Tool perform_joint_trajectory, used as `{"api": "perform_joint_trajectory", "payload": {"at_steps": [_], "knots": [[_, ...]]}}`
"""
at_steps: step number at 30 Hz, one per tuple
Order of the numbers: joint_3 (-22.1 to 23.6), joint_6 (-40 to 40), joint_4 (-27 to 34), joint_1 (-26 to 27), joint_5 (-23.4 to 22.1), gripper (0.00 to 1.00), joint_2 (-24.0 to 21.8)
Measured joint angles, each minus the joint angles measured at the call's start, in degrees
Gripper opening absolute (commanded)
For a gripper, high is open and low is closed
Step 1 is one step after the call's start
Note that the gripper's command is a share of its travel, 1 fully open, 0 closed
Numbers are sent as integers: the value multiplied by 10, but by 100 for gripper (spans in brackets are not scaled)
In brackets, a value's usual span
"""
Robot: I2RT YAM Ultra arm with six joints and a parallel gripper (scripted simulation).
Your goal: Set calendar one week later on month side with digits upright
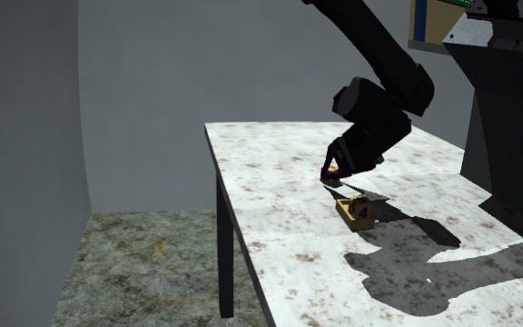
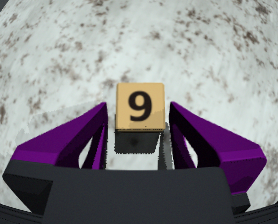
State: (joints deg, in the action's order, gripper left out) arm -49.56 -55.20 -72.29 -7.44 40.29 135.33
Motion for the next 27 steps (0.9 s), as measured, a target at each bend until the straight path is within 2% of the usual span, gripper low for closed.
{"api": "perform_joint_trajectory", "payload": {"at_steps": [6, 7, 27], "knots": [[0, 0, 0, 0, 0, 45, 0], [0, 0, 0, 0, 0, 26, 0], [0, 0, 0, 0, 0, 26, 0]]}}
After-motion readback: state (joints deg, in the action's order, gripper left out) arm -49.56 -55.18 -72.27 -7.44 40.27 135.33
